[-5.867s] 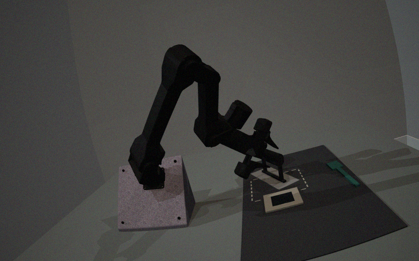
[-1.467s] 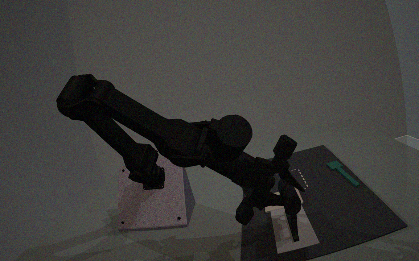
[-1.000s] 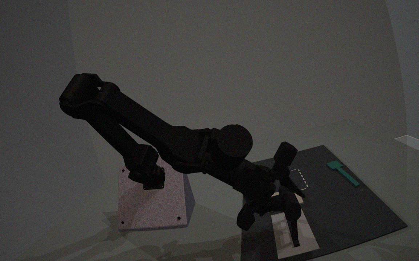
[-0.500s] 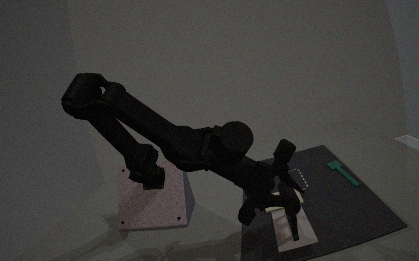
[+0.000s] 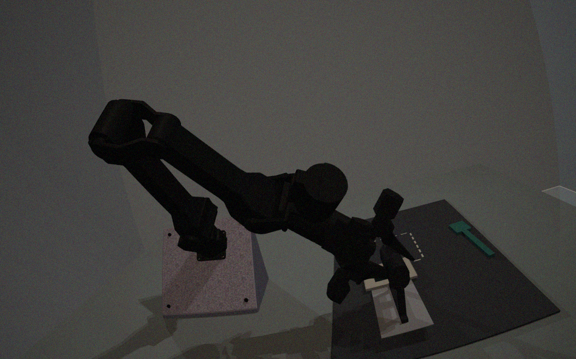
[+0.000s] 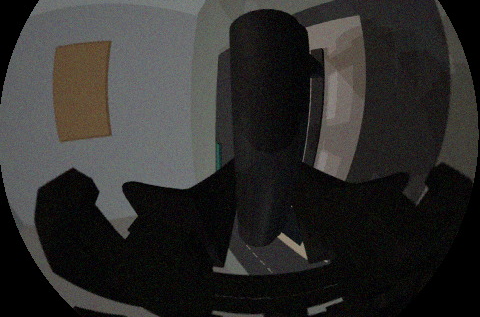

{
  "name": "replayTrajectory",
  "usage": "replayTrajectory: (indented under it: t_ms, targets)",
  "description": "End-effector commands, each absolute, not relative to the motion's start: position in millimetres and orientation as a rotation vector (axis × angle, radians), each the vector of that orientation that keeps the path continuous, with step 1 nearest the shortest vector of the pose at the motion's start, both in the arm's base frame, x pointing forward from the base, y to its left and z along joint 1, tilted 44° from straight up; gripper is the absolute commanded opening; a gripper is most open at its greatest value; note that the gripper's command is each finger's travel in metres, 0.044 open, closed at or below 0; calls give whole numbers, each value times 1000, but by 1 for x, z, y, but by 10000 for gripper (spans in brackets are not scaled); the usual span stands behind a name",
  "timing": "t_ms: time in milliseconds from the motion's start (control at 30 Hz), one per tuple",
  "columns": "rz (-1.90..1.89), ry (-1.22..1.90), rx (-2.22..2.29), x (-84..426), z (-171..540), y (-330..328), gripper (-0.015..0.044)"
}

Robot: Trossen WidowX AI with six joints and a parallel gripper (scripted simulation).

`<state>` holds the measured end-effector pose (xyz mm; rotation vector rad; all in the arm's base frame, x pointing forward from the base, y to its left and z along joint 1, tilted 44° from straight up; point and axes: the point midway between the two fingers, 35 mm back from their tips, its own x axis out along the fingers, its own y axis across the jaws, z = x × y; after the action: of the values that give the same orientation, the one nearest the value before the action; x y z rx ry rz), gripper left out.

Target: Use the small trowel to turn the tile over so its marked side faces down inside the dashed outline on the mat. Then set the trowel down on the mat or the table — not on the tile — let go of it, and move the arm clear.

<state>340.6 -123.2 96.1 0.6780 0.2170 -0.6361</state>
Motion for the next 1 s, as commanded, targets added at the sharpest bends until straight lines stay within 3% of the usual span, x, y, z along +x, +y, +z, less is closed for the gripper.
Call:
replayTrajectory:
  t_ms: [0, 967]
  targets:
    - [-628, 228, 697, 341, 95, -119, 0]
    - [-619, 260, 781, 339, 107, -61, 0]
